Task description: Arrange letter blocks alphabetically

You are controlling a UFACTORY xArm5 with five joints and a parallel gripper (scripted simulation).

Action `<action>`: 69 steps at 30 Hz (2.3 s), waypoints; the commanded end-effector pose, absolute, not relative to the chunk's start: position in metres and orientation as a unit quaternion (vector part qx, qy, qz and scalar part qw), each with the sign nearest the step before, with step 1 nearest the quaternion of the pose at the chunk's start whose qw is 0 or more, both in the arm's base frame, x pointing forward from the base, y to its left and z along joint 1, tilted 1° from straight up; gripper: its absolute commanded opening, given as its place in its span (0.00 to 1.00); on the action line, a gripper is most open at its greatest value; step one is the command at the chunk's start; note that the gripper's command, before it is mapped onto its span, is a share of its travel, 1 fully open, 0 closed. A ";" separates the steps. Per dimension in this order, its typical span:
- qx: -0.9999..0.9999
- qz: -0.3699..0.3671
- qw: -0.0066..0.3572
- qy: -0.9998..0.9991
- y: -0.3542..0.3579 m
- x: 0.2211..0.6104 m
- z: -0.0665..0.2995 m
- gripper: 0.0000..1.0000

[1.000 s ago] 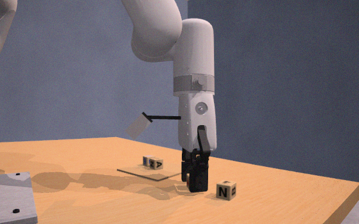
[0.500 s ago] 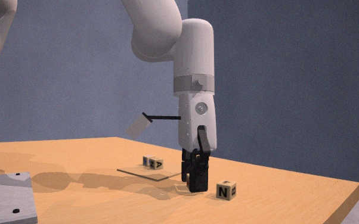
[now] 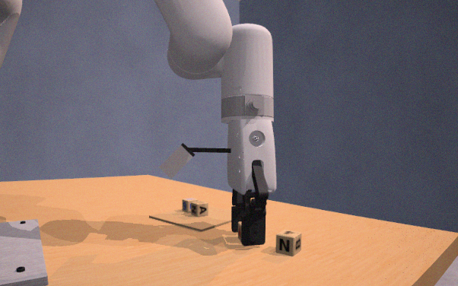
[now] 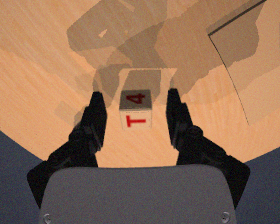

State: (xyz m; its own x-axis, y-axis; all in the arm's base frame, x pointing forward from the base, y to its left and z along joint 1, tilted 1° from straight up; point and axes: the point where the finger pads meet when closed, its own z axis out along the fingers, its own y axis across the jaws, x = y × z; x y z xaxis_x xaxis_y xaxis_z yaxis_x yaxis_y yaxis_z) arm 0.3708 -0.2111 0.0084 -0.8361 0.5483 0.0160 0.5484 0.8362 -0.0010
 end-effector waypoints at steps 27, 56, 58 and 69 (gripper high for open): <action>-0.286 -0.001 0.006 -0.958 -0.212 0.372 0.010 0.21; -0.286 -0.001 0.006 -0.958 -0.212 0.372 0.011 0.21; -0.286 -0.001 0.006 -0.958 -0.212 0.372 0.016 0.21; -0.286 -0.001 0.006 -0.958 -0.213 0.373 0.075 0.21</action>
State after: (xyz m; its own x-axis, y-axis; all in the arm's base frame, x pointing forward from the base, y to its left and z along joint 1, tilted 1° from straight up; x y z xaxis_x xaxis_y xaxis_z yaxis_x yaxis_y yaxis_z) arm 0.3709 -0.2115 0.0486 -0.8361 0.5483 0.0172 0.5484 0.8362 -0.0011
